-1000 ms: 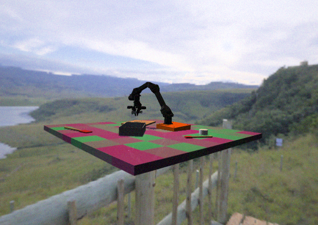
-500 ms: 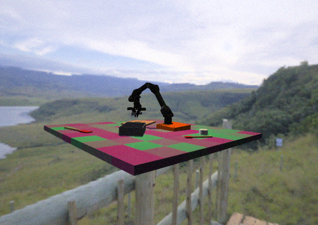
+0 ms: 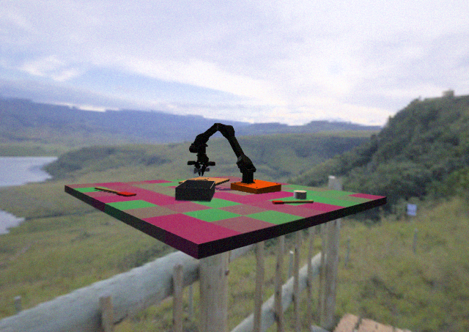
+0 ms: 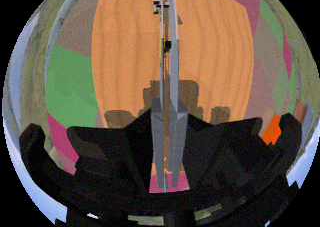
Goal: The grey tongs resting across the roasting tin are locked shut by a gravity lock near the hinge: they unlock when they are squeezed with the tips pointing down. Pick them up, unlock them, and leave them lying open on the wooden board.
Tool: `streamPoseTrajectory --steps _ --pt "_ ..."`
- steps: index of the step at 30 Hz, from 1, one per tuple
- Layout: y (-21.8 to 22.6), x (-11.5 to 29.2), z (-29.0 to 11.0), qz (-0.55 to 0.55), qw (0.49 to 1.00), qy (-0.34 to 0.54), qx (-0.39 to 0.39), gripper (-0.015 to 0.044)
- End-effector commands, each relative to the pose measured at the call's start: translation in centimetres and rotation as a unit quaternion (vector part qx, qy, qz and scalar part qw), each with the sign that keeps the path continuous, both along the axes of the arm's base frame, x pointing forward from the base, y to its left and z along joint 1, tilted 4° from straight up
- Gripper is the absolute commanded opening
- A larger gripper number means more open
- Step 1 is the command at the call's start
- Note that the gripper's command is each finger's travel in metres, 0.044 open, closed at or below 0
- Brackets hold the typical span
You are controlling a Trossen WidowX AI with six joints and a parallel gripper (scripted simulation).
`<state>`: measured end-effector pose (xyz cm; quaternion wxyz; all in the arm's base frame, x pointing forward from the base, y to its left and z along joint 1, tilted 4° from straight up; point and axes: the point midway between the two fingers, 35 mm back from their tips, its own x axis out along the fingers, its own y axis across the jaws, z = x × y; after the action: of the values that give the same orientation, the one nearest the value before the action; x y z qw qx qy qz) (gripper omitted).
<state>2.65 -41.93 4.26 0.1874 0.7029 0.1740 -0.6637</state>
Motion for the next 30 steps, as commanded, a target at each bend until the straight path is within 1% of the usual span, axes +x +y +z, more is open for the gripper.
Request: streamPoseTrajectory --steps 1,20,21,26,30 --pt "0.0 0.0 0.0 0.000 1.000 0.000 0.000 -0.0071" --pt "0.0 0.0 0.0 0.000 1.000 0.000 0.000 0.0428" --pt "0.0 0.0 0.0 0.000 1.000 0.000 0.000 0.0440" --pt "0.8 -0.8 0.4 -0.002 1.000 0.001 0.000 0.0440" --pt "3.8 -3.2 1.5 0.000 1.000 0.001 0.000 0.0440"
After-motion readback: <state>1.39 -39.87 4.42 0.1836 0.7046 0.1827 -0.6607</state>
